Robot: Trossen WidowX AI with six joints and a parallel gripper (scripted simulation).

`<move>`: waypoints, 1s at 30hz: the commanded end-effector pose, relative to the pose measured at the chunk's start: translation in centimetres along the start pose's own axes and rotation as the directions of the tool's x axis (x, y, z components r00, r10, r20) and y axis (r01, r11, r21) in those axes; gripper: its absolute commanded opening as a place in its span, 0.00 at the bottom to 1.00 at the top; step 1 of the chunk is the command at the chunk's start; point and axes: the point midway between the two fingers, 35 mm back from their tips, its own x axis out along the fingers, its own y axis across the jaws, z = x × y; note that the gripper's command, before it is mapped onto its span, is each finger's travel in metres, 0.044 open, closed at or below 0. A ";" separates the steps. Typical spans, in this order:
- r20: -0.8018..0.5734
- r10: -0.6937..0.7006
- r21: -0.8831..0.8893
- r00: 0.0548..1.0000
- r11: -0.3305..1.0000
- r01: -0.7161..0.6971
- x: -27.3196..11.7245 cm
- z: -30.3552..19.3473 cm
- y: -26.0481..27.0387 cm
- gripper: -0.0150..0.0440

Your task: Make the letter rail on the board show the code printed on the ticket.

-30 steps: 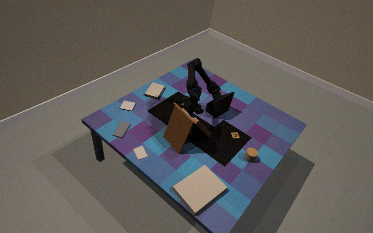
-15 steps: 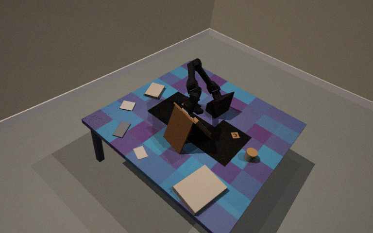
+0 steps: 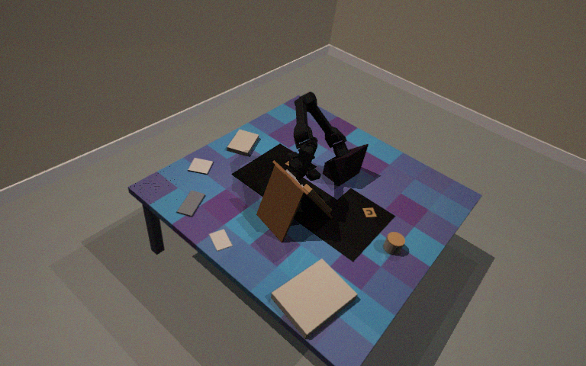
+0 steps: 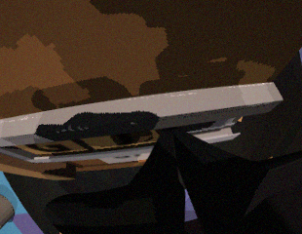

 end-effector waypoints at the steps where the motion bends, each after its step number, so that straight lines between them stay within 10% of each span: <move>1: 0.001 -0.001 0.005 1.000 1.000 0.001 0.0 0.1 0.2 0.25; 30: 0.001 -0.001 0.005 1.000 1.000 0.001 -0.3 -0.2 0.7 0.25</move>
